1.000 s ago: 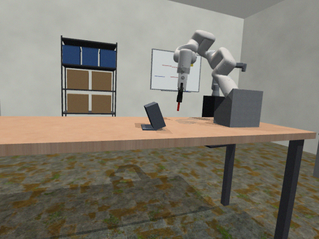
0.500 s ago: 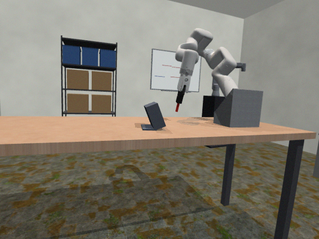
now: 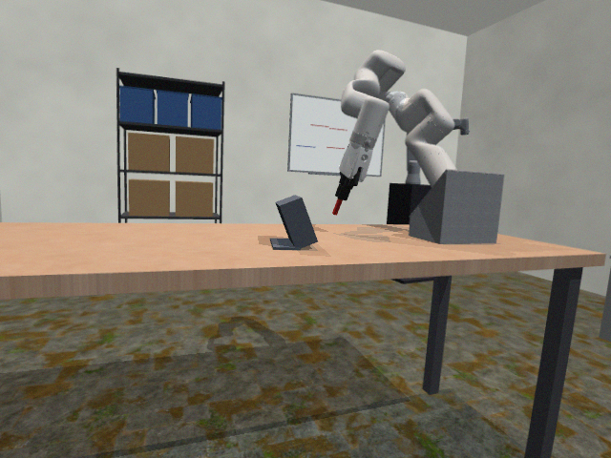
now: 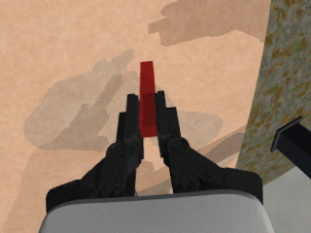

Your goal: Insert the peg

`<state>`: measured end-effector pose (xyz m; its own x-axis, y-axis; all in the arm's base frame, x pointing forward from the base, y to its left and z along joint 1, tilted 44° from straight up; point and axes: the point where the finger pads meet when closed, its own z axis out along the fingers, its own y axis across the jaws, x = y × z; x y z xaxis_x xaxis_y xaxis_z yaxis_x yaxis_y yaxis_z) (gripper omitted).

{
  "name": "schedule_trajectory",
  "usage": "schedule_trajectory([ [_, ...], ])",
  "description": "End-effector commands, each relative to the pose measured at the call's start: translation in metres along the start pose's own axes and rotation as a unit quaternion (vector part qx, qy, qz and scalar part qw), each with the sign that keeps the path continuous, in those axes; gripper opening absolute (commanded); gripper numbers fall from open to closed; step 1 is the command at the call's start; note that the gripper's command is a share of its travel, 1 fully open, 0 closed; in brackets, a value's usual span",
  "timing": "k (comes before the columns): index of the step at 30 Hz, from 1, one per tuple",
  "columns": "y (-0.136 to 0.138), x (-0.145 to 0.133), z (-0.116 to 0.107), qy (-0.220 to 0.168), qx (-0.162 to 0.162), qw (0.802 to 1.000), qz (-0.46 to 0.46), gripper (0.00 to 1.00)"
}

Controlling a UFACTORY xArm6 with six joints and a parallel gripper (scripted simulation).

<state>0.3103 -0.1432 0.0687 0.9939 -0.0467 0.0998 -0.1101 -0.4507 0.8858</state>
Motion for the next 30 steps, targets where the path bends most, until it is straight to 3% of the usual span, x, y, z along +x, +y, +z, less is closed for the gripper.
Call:
schedule_trajectory([
  [1,-0.009,0.006,-0.002,0.026,-0.020,0.998,-0.045,0.00],
  [22,-0.038,0.021,-0.008,0.099,-0.077,0.978,-0.167,0.00],
  [30,-0.053,0.029,-0.012,0.136,-0.104,0.960,-0.222,0.00],
])
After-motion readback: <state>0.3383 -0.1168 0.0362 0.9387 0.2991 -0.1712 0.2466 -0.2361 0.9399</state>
